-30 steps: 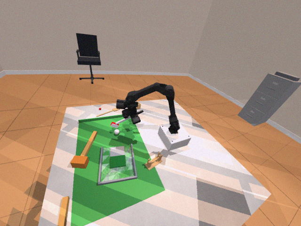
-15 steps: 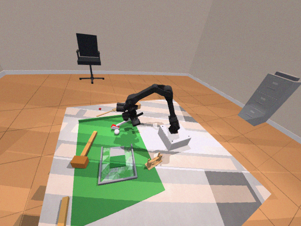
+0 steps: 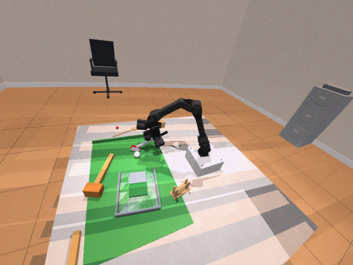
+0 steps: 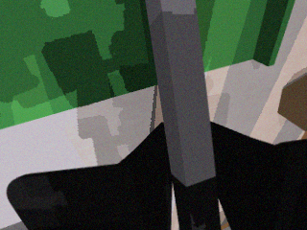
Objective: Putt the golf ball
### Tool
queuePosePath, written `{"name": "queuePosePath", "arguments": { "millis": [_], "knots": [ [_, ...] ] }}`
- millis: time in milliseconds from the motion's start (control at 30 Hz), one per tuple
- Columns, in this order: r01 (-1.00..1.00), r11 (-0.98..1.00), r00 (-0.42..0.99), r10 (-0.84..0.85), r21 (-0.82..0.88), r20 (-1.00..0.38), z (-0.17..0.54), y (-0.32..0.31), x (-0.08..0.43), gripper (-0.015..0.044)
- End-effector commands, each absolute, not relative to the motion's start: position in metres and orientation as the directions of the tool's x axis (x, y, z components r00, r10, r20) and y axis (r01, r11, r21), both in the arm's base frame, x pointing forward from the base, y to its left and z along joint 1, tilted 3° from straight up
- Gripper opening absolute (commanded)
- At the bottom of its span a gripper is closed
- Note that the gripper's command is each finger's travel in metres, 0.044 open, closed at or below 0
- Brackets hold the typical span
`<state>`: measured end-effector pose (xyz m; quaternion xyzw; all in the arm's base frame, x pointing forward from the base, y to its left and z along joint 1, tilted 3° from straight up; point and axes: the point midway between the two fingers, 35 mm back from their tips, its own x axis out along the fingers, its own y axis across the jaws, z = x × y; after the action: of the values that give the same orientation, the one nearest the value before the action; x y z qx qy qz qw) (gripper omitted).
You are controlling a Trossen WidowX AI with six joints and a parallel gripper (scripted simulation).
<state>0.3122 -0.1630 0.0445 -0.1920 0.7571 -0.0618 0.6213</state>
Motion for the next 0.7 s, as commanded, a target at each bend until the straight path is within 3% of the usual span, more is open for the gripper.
{"name": "queuePosePath", "arguments": {
  "millis": [0,500,667],
  "knots": [
    [-0.205,0.915,-0.148,-0.379,-0.347,-0.913,0.045,-0.182,0.313,0.0],
    [-0.204,0.919,-0.153,-0.371,-0.338,-0.916,0.043,-0.178,0.312,0.0],
    [-0.204,0.921,-0.147,-0.363,-0.331,-0.92,0.045,-0.117,0.319,0.0]
  ]
}}
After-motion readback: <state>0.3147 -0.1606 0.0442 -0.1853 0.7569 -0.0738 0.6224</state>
